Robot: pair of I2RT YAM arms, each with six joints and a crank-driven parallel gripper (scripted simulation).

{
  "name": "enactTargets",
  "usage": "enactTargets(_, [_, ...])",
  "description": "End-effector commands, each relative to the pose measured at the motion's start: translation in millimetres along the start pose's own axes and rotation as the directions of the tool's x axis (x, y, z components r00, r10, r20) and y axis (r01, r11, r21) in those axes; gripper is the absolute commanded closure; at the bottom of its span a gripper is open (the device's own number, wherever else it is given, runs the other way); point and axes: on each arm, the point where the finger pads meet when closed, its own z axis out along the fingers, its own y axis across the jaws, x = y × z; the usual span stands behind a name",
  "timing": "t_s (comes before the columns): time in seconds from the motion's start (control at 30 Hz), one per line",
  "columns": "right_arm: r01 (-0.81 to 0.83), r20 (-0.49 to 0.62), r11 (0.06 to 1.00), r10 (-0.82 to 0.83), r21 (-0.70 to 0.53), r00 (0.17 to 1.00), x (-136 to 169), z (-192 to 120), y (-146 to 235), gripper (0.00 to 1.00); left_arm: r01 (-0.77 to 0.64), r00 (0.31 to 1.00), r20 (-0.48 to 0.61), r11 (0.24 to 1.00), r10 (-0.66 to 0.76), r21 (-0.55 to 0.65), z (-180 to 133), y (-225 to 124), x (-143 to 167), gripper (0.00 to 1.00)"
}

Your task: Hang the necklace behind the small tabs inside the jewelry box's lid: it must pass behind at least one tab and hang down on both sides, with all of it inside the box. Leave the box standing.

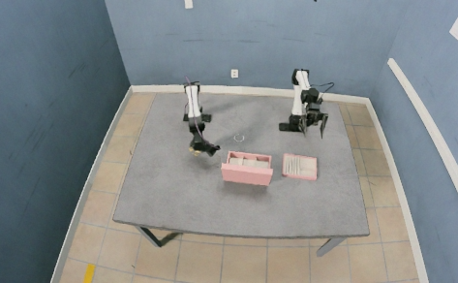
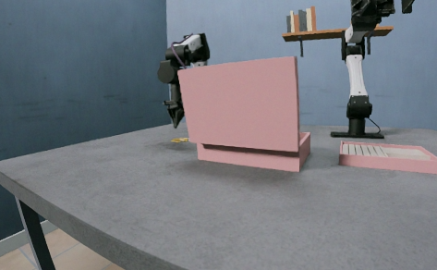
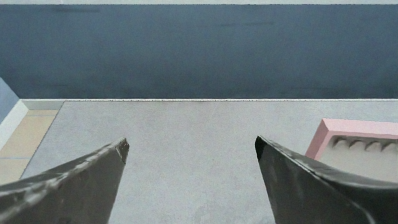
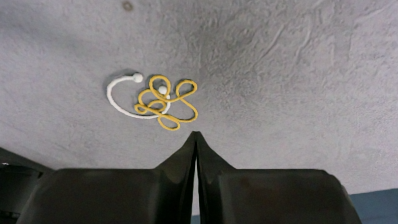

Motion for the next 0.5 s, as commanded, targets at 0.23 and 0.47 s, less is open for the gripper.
enactTargets(0.23, [0.019,0.020,1.000,-0.019,0.018,1.000,-6,-12,-2,0.41,-0.004,1.000,0.023,1.000,0.005,-0.010,-4,3,-9,0.00])
enactTargets(0.47, [0.019,0.009,1.000,-0.019,0.006,1.000,-6,-7,-2,0.41,-0.004,1.000,0.023,1.000,0.005,-0.010,-4,3,-9,0.00])
